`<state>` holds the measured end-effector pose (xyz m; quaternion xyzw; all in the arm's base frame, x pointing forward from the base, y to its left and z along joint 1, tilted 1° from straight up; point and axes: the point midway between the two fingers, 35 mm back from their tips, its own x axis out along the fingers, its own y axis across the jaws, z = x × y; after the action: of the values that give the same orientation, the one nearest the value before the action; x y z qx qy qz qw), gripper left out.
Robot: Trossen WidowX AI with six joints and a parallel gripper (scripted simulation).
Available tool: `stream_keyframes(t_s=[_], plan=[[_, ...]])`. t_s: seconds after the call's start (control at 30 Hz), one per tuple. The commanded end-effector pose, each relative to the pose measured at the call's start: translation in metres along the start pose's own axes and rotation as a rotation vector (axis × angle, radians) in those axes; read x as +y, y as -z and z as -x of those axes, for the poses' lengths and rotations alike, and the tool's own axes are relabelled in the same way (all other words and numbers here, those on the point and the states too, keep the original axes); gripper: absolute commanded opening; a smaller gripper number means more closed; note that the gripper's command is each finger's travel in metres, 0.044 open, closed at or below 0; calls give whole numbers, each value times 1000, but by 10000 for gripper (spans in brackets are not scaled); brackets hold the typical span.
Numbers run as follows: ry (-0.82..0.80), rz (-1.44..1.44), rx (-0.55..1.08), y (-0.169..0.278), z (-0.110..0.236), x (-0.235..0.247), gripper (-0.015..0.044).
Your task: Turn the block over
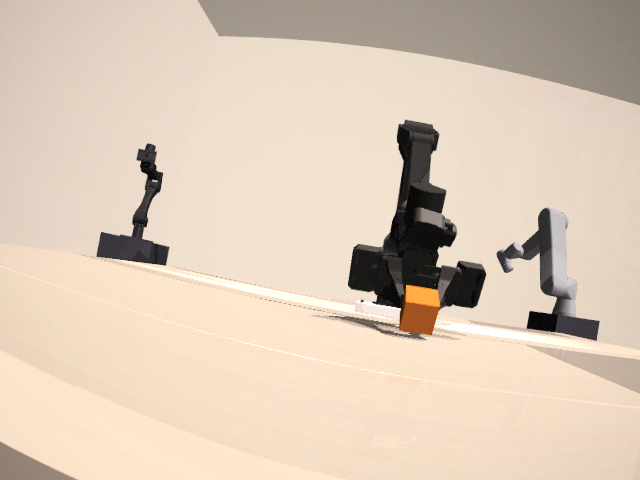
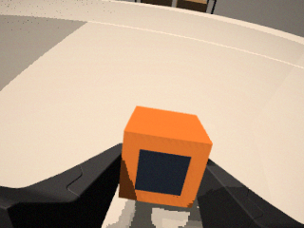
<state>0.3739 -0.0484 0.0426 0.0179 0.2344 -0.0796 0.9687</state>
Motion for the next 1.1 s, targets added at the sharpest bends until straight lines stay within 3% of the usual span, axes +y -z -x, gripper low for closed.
stream_keyframes(t_s=[0.0, 0.07, 0.63, 1.07], plan=[[5, 5, -3, 0, 1, -1, 0], [5, 5, -3, 0, 1, -1, 0], [5, 5, -3, 0, 1, -1, 440], [5, 5, -3, 0, 1, -1, 440]])
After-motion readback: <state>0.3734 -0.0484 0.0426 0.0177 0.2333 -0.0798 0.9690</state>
